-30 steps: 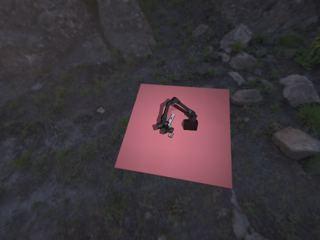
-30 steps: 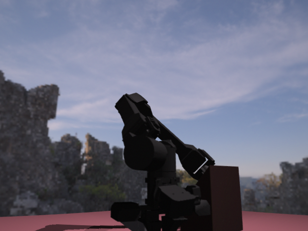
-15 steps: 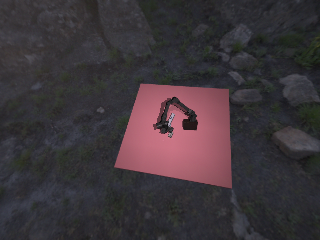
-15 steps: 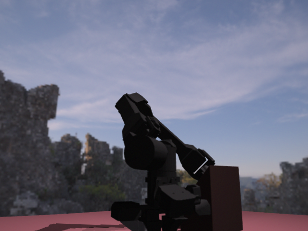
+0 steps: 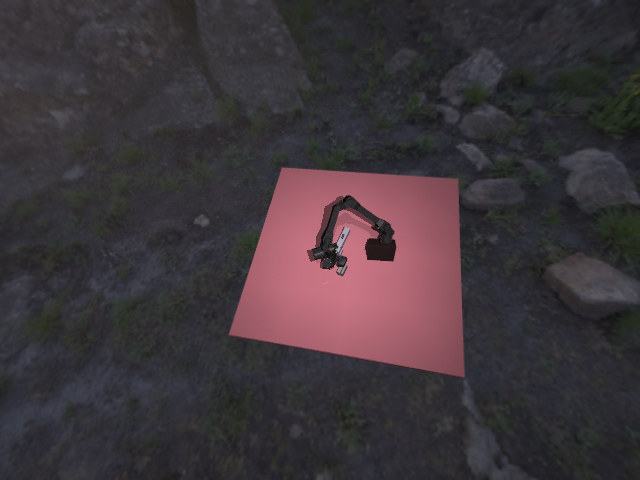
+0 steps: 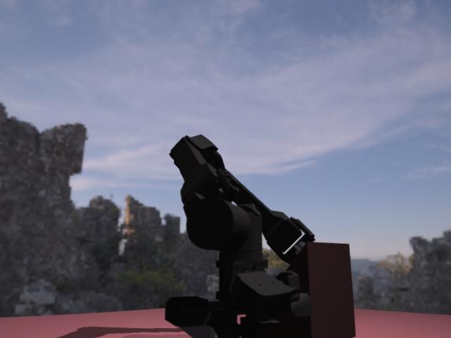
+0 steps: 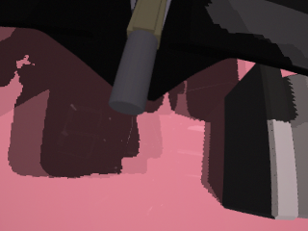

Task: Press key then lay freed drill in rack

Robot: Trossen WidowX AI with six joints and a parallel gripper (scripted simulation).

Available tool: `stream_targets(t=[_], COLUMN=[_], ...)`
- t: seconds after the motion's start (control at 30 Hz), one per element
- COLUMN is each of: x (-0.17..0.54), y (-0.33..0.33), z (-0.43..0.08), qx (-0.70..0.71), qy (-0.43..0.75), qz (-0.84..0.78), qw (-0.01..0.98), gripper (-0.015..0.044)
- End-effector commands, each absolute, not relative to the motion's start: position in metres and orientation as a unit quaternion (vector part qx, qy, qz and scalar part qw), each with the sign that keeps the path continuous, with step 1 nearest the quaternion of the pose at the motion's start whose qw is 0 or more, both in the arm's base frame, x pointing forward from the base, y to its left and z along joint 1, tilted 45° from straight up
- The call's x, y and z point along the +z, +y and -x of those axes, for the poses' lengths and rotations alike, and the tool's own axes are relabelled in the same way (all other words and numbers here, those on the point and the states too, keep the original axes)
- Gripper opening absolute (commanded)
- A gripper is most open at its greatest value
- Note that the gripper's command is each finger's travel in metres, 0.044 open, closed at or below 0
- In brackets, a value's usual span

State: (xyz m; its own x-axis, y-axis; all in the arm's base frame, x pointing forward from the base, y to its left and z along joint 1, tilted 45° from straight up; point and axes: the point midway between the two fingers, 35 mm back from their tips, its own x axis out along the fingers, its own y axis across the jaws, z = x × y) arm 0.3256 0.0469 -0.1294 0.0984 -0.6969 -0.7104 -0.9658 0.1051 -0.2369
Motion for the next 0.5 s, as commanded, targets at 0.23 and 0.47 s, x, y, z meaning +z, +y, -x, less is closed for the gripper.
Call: stream_targets(t=[0.23,0.47], x=[-0.139,-0.146], y=[0.060,0.068], z=[-0.333,-0.335], qx=[0.182,0.182], qy=[0.645,0.644], qz=[0.643,0.642], qw=[0.372,0.372], gripper=[0.0000,0.0000])
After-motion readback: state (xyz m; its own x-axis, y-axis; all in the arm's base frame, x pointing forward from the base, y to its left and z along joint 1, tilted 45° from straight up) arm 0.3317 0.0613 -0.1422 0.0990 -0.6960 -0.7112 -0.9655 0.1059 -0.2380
